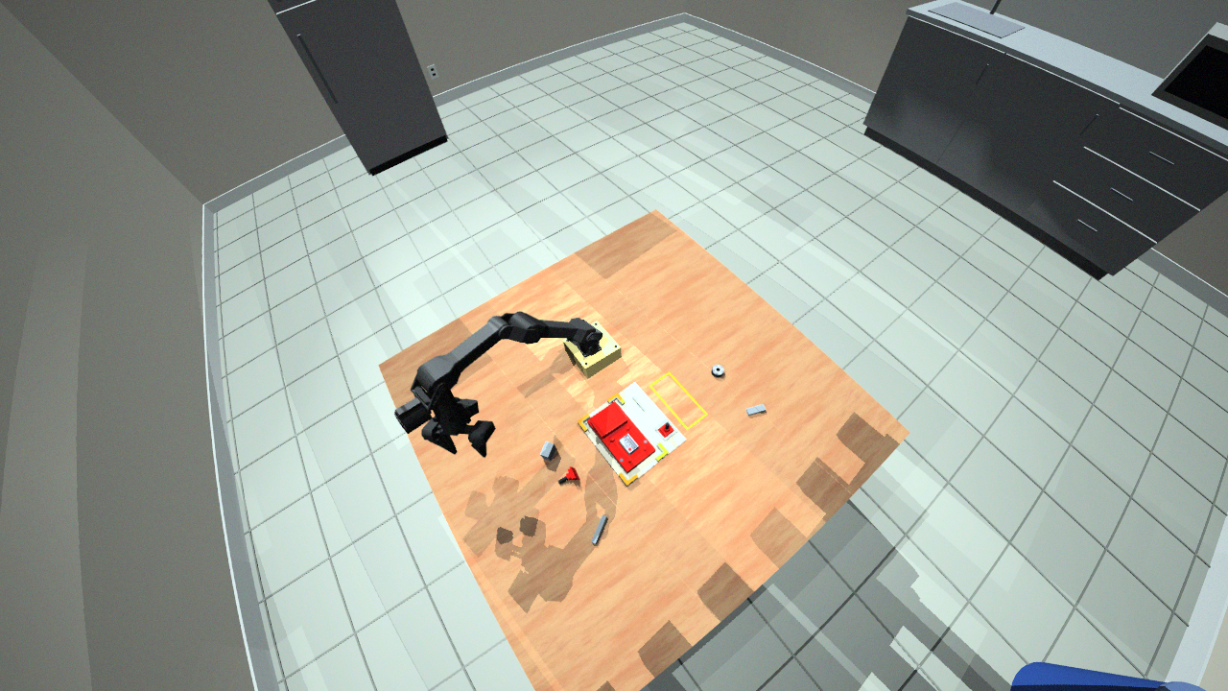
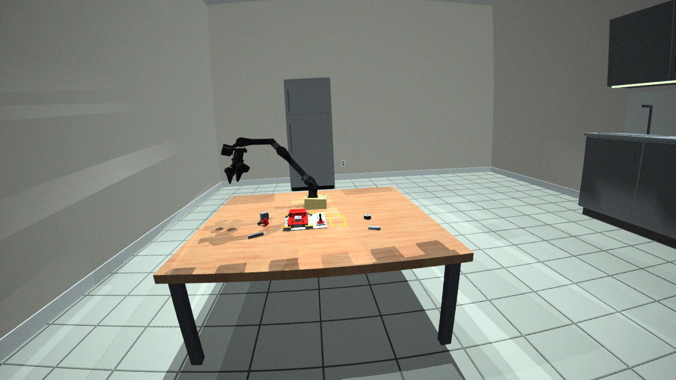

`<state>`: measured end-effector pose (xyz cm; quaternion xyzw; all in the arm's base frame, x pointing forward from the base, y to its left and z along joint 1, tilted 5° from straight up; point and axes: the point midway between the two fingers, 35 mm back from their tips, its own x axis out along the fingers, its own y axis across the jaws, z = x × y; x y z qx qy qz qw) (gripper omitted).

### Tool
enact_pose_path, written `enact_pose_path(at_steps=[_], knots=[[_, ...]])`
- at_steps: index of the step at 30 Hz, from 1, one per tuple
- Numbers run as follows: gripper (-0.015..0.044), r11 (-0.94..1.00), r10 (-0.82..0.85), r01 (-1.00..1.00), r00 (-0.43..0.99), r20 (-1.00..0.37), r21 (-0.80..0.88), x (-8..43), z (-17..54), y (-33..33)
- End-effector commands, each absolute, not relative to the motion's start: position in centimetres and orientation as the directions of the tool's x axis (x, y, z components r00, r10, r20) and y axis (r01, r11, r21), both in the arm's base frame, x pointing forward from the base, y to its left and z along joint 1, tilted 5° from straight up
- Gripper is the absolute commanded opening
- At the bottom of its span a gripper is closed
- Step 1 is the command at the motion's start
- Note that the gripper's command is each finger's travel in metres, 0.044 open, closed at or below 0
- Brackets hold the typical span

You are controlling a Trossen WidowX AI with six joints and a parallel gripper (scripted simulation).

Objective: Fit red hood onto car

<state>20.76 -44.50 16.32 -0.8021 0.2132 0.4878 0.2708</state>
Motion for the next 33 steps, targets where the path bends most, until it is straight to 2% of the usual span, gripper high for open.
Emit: enact_pose_path(at_steps=[1,3,9,15,20,25,29,33], knots=[[0.044,-0.771,-0.077,-0.597,0.432,-0.898,-0.222,20.8,16.3,-44.4],[0.044,-0.834,-0.066,-0.52,0.427,-0.902,-0.184,21.5,16.2,-43.8],[0.044,-0.995,-0.023,-0.102,0.396,-0.918,-0.019,24.3,15.6,-40.6],[0.044,-0.928,0.014,0.352,0.362,-0.932,0.122,26.6,15.0,-37.2],[0.044,-0.705,0.042,0.678,0.33,-0.943,0.206,28.1,14.4,-34.2],[0.044,-0.374,0.064,0.892,0.296,-0.953,0.252,29.2,13.7,-31.2],[0.044,-0.063,0.078,0.963,0.268,-0.96,0.263,29.9,13.2,-28.8],[0.044,0.254,0.09,0.933,0.238,-0.967,0.254,30.3,12.6,-26.3]])
